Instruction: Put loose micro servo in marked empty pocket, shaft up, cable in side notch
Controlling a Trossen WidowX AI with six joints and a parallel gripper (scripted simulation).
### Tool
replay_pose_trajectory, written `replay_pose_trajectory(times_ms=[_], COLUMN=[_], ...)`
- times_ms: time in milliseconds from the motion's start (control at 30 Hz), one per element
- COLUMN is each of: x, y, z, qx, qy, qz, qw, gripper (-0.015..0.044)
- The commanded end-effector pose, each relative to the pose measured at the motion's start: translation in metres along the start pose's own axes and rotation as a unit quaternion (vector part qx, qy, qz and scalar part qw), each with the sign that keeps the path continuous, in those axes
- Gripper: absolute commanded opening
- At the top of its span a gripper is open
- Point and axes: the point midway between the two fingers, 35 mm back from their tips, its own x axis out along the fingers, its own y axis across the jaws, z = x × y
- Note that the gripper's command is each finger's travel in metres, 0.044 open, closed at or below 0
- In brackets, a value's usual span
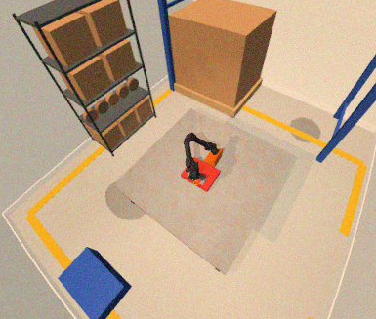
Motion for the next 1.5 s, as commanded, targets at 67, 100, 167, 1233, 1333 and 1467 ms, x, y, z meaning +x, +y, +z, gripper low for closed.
replay_pose_trajectory(times_ms=[67,100,167,1233,1333,1467], x=[0.005,0.006,0.008,0.029,0.029,0.029], y=[0.000,0.000,0.000,0.000,0.000,0.000], z=[0.000,0.000,0.000,0.000,0.000,0.000], qx=[-0.002,-0.002,-0.002,-0.002,-0.002,-0.002], qy=[0.000,0.000,0.000,0.000,0.000,0.000], qz=[0.000,0.000,0.000,-0.001,-0.001,-0.001], qw=[1.000,1.000,1.000,1.000,1.000,1.000], gripper=[0.0000,0.0000,0.0000,0.0053,0.0131,0.0187])
